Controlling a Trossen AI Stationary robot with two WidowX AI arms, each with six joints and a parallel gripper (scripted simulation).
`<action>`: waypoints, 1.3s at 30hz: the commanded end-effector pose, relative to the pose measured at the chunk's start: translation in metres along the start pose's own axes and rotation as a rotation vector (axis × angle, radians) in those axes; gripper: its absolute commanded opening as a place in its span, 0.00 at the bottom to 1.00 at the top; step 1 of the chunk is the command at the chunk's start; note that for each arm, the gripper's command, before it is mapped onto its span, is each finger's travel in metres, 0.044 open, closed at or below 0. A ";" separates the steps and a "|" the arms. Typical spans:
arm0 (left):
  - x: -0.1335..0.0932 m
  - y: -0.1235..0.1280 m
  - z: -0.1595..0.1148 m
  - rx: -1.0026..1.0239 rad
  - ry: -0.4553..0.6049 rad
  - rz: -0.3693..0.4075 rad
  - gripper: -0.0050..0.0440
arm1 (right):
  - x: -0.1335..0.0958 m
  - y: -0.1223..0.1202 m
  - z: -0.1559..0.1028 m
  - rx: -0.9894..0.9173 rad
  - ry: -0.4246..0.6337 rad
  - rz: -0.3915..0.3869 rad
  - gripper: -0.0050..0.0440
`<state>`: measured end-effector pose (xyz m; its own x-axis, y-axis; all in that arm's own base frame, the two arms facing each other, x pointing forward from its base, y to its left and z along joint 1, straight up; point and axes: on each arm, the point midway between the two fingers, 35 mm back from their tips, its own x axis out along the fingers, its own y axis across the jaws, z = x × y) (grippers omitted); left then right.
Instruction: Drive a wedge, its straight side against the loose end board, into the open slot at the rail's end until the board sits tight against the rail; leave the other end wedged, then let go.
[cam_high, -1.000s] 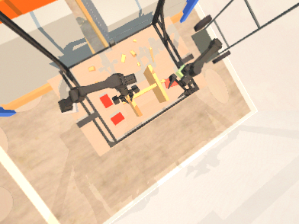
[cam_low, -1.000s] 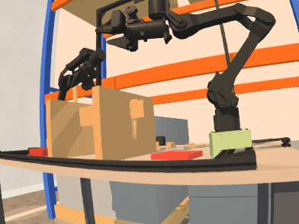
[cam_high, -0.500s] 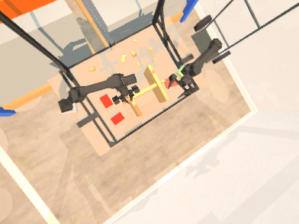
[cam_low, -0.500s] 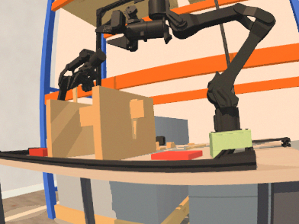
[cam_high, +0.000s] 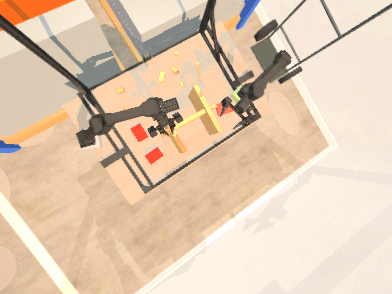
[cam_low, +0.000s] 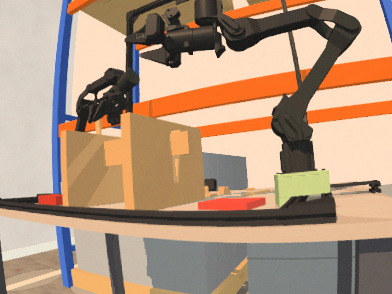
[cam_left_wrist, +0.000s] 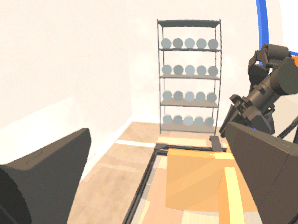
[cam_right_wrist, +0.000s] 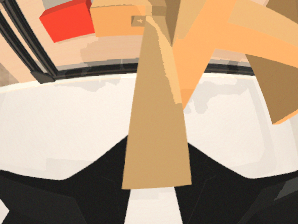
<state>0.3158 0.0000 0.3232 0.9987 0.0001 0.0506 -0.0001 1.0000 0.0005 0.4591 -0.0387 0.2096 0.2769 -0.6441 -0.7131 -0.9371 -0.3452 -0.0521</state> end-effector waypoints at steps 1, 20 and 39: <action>0.000 0.000 0.000 0.000 -0.001 0.001 1.00 | 0.001 0.002 0.001 0.004 0.000 -0.003 0.10; 0.000 0.000 0.000 0.000 -0.001 0.001 1.00 | 0.005 0.003 0.005 0.004 0.000 -0.003 0.10; 0.000 0.000 0.000 0.000 -0.001 0.001 1.00 | 0.006 0.002 0.006 0.002 0.001 -0.002 0.89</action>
<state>0.3158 0.0003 0.3232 0.9987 0.0010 0.0507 -0.0011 1.0000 0.0005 0.4574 -0.0392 0.2015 0.2783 -0.6442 -0.7125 -0.9371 -0.3447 -0.0545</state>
